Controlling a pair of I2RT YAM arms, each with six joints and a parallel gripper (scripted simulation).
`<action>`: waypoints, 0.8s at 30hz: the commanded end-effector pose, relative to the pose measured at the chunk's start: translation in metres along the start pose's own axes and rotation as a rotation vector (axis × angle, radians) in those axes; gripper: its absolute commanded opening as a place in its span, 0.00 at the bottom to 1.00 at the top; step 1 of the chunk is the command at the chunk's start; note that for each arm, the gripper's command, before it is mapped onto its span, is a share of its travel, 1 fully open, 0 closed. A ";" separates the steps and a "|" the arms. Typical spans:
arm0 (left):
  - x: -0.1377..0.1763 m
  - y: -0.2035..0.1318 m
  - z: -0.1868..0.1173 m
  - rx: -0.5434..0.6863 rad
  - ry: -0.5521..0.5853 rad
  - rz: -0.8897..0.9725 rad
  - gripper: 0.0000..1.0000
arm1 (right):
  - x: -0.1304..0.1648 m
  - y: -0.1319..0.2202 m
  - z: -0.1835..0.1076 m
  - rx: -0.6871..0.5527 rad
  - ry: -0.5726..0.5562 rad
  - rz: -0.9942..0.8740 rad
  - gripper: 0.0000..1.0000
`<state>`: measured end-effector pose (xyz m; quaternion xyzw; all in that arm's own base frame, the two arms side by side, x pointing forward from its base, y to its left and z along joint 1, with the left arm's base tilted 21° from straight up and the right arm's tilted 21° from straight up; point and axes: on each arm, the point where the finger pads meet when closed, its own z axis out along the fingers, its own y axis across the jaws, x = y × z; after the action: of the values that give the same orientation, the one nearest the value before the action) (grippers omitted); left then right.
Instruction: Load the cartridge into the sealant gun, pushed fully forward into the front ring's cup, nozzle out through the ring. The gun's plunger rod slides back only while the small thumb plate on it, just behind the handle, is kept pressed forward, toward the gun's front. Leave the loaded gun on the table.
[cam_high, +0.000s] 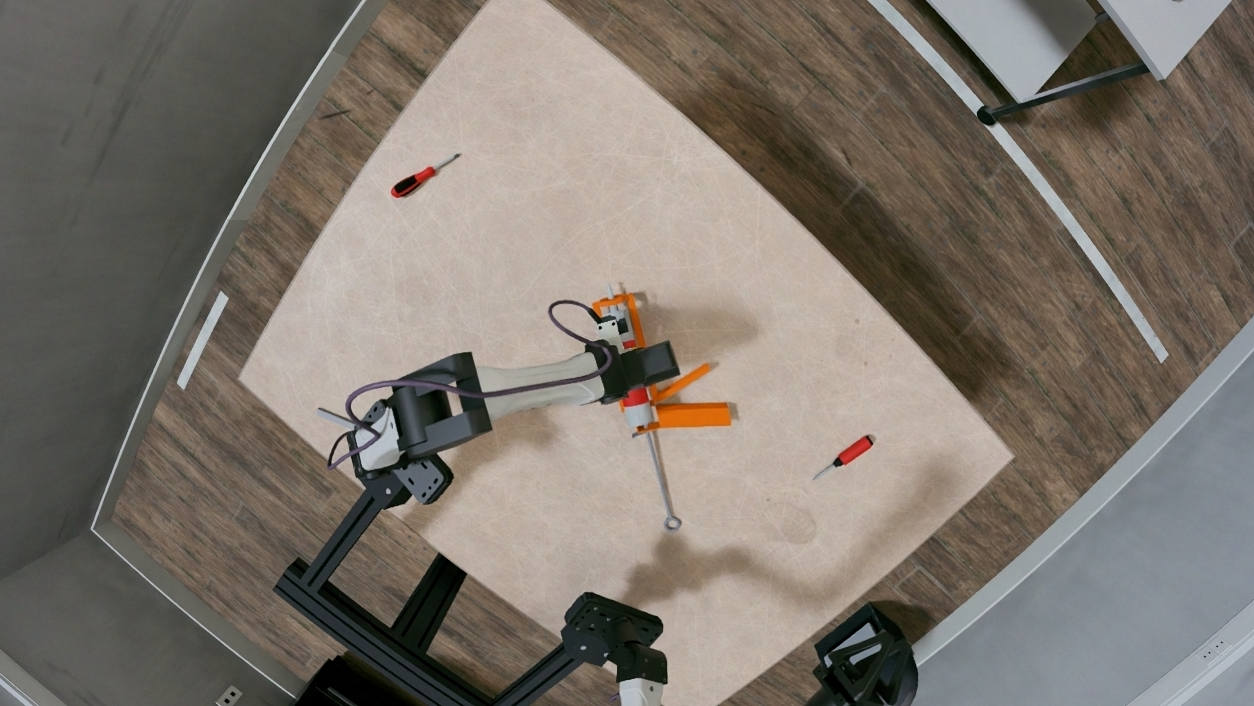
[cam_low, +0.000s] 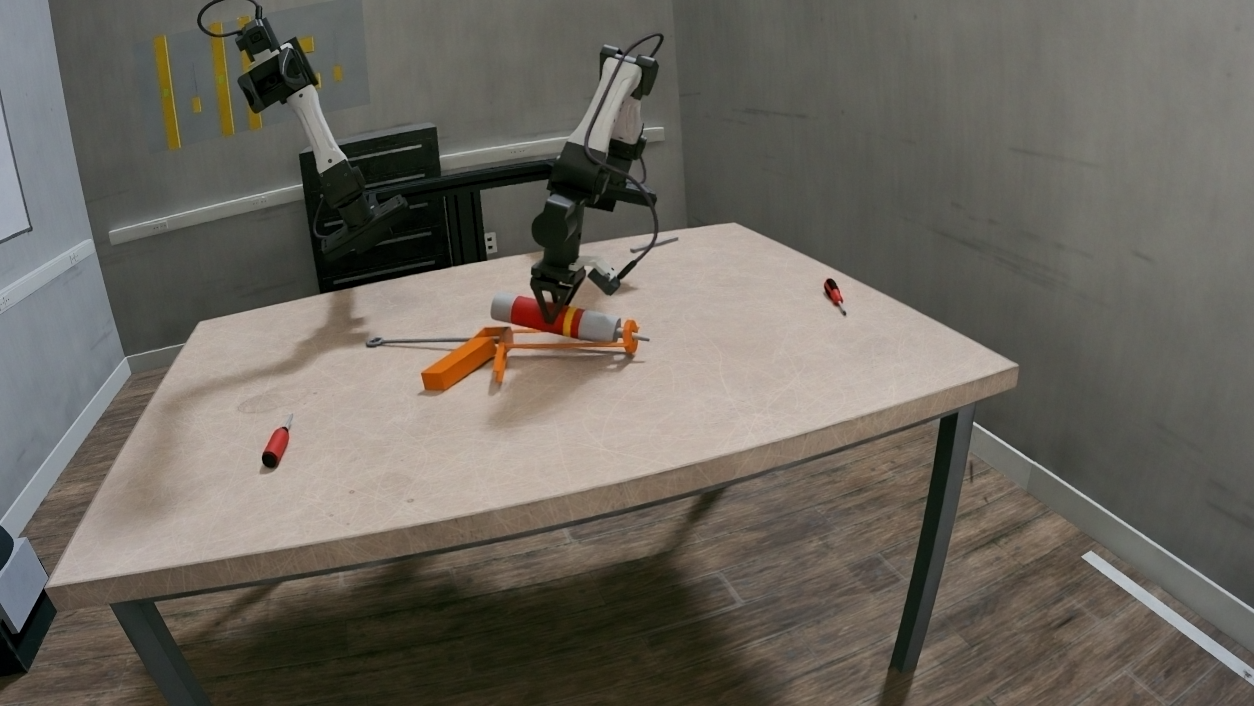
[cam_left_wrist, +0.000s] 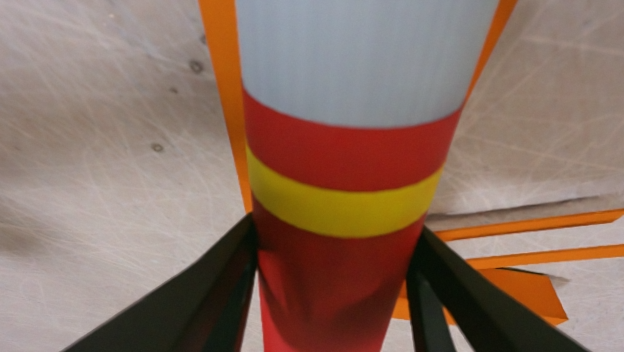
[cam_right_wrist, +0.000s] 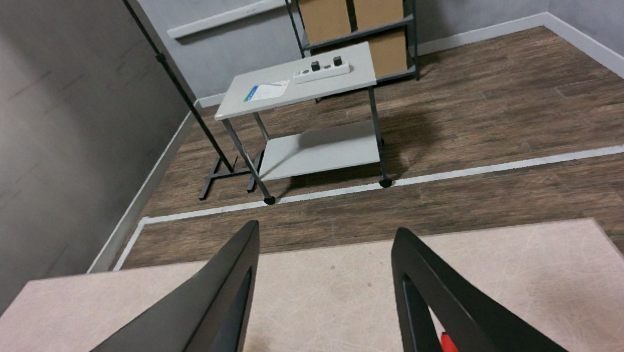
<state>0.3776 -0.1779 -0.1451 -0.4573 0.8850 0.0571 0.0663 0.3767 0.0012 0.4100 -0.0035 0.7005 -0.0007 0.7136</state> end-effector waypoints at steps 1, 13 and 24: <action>-0.006 -0.028 -0.028 0.099 0.011 -0.005 0.00 | -0.022 0.007 -0.003 -0.022 -0.056 0.004 0.51; -0.007 -0.021 -0.005 0.065 0.014 0.002 0.00 | -0.022 0.007 -0.003 -0.022 -0.056 0.004 0.51; -0.003 -0.017 -0.013 0.076 0.013 0.012 0.00 | -0.022 0.007 -0.003 -0.022 -0.056 0.004 0.51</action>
<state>0.3855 -0.1726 -0.1483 -0.4581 0.8846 0.0509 0.0704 0.3767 0.0012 0.4100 -0.0035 0.7005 -0.0007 0.7136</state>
